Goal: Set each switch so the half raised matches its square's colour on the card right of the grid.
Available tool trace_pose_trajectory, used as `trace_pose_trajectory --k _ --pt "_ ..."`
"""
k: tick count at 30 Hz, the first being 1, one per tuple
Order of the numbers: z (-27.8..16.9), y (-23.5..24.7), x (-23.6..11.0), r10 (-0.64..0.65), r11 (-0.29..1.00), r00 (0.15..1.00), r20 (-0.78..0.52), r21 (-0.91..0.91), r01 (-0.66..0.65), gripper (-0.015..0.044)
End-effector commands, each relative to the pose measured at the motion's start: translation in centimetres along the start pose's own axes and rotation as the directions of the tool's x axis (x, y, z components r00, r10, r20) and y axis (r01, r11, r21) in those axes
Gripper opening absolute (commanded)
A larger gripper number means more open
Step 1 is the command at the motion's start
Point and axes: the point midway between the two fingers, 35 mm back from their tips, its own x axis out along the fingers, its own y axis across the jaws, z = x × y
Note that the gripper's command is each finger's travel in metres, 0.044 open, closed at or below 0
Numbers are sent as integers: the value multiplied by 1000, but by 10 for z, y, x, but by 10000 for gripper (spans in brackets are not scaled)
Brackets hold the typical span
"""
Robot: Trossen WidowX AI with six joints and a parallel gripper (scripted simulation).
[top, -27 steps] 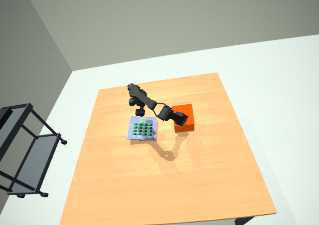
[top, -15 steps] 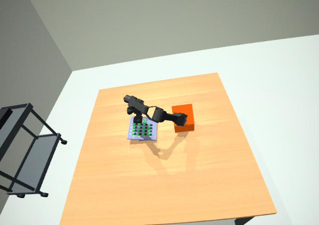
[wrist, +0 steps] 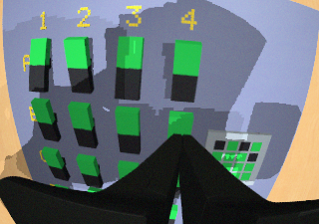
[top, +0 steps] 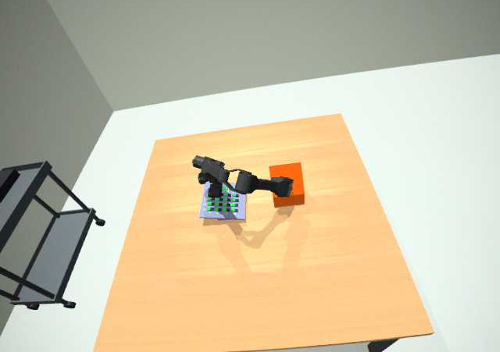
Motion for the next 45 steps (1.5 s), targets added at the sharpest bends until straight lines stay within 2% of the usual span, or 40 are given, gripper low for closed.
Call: trace_pose_trajectory --k 1,10,45 --pt "-2 0 5 5 1000 1000 -3 8 -5 0" --pt "-1 0 17 5 1000 1000 -3 8 -5 0" --pt "-1 0 19 5 1000 1000 -3 8 -5 0"
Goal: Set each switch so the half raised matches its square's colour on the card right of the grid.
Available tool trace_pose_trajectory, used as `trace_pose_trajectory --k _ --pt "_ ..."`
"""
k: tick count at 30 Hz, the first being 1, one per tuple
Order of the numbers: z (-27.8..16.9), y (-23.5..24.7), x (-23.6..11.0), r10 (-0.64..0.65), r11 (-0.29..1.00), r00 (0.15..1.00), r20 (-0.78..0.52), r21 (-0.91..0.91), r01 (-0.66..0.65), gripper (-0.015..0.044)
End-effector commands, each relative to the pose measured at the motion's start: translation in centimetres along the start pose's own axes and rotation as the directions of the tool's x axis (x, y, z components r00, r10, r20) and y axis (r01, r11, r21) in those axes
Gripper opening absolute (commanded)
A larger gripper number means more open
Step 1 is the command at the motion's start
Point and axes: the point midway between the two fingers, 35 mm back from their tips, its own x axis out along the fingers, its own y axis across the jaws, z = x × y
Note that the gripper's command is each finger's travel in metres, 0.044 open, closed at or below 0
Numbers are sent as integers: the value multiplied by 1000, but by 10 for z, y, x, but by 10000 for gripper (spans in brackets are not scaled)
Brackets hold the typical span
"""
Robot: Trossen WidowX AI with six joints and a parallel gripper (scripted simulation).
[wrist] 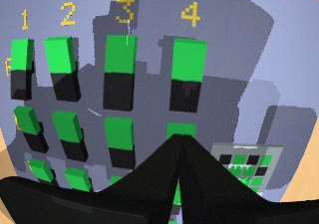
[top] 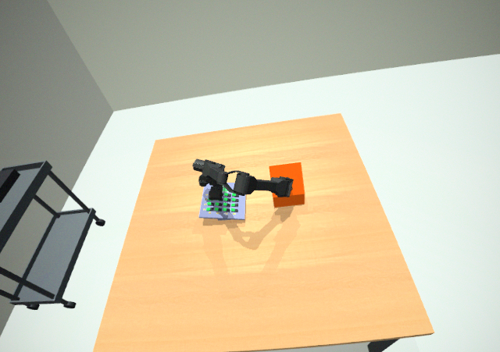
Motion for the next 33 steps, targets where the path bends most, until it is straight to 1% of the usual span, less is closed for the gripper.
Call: trace_pose_trajectory --k 1,30,32,33 --pt "0 0 1 3 1000 1000 1 4 -3 0" --pt "0 0 5 3 1000 1000 1 4 -3 0" --pt "1 -1 -10 -1 1000 1000 6 1 1 0" --pt "0 -1 -28 -1 1000 1000 13 2 1 0"
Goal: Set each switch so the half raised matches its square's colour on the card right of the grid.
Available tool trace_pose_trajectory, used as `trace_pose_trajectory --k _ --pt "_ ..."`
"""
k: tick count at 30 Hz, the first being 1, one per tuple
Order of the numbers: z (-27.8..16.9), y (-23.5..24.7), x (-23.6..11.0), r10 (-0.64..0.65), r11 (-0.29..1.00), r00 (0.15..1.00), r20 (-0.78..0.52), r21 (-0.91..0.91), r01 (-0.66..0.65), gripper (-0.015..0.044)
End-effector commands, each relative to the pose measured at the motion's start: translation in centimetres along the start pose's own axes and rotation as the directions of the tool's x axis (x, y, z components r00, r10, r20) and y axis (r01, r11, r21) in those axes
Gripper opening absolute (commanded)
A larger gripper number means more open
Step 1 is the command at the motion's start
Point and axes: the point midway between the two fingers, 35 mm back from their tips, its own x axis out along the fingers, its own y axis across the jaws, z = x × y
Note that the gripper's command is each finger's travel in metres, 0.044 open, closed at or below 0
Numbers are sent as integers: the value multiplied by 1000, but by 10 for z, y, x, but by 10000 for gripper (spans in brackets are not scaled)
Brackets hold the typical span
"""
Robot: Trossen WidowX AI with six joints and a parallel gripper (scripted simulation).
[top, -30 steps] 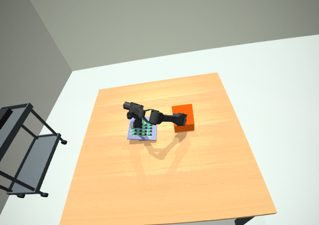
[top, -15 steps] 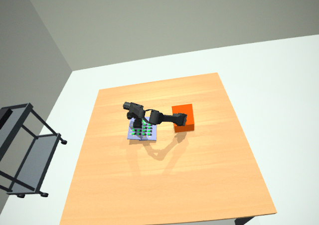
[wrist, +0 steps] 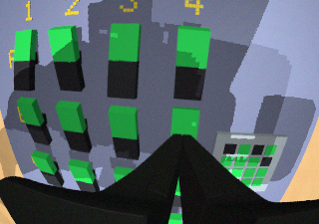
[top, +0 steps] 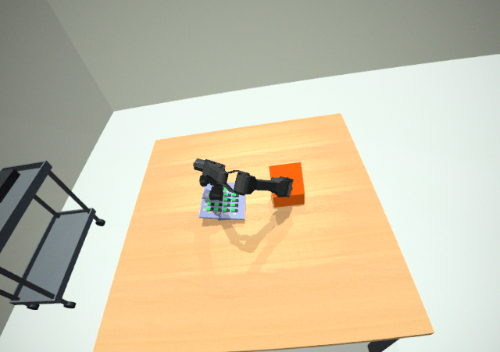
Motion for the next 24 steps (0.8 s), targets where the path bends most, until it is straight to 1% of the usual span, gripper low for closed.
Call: trace_pose_trajectory --k 1,2,3,6,12,24 --pt "3 -3 -43 -9 1000 999 37 -2 9 0" --pt "1 -2 -54 -8 1000 999 41 -1 8 0" --pt "1 -2 -58 -8 1000 999 43 -1 8 0" --pt "0 0 -58 -8 1000 999 43 -1 8 0" --pt "-28 43 -62 -6 1000 999 41 1 6 0" --pt "-29 44 -62 -6 1000 999 41 1 6 0"
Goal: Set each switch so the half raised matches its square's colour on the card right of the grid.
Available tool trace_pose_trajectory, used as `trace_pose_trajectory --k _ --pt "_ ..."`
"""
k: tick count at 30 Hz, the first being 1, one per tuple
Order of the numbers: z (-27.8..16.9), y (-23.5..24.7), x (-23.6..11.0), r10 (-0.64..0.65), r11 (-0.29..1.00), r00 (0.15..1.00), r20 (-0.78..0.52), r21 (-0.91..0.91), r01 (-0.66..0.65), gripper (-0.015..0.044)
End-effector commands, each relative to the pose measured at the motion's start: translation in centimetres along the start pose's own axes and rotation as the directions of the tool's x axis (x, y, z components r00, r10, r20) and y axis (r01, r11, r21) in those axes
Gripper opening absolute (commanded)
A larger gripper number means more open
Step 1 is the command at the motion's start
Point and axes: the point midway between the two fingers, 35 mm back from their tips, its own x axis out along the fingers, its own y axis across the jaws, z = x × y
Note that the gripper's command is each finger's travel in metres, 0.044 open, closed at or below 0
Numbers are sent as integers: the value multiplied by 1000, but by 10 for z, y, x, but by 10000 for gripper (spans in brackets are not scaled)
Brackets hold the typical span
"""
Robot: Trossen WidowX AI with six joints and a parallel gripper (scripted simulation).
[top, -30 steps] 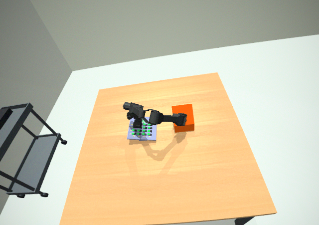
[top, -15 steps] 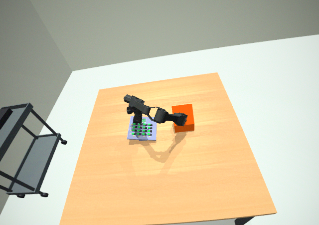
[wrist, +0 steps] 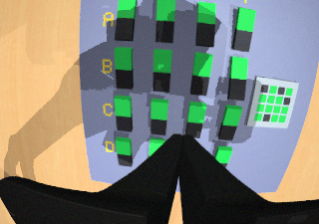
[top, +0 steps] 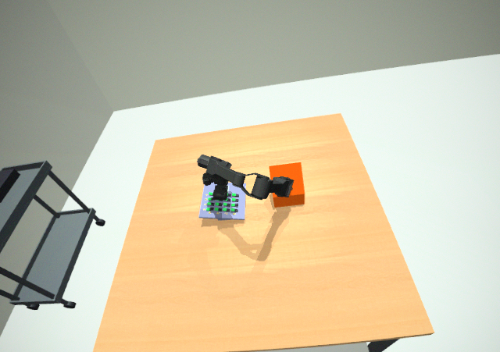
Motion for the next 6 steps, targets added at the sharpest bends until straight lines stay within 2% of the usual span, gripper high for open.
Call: trace_pose_trajectory --k 1,6 --pt "-1 0 0 3 1000 1000 -2 7 -3 0" --pt "-1 0 0 3 1000 1000 -2 7 -3 0"
